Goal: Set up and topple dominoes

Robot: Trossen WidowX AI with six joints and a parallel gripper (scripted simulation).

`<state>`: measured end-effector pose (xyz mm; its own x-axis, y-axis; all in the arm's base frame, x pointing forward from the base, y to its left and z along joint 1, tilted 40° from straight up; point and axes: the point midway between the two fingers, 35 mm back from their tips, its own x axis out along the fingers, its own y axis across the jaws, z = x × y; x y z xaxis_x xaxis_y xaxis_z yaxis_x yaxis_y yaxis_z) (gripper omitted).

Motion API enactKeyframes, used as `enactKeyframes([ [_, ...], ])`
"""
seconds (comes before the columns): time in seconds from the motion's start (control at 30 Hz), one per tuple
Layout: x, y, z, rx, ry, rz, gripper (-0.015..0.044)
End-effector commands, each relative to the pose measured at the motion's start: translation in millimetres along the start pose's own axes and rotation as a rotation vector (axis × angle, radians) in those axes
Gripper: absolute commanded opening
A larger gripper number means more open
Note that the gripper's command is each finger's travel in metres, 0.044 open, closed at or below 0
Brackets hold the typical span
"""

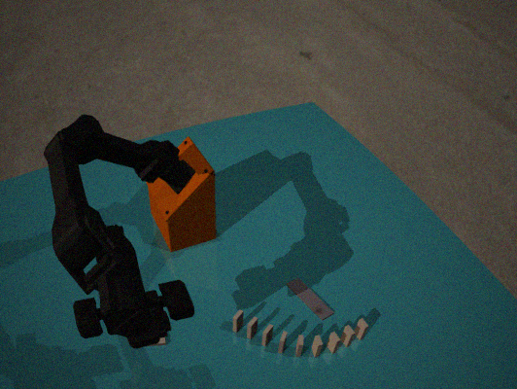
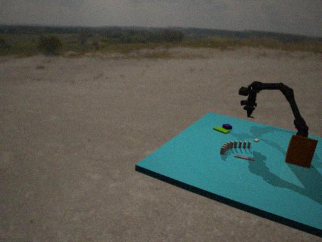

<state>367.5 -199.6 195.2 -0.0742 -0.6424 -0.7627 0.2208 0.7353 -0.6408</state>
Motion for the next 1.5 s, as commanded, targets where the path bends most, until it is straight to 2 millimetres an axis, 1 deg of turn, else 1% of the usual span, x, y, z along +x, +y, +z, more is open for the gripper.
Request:
enactKeyframes([
  [0.0, 6.1, -14.9, 21.8, -0.097, -0.007, -0.002, 0.0107],
  [0.2, 8.5, -14.7, 24.0, -0.097, -0.014, 0.005, 0.0107],
  [0.57, 38.6, -2.6, 42.5, -0.015, -0.135, 0.121, 0.0107],
  [1.03, 68.5, 5.0, 64.2, 0.067, -0.329, 0.236, 0.0107],
  [1.47, 86.6, 4.1, 77.6, 0.116, -0.538, 0.304, 0.0107],
])
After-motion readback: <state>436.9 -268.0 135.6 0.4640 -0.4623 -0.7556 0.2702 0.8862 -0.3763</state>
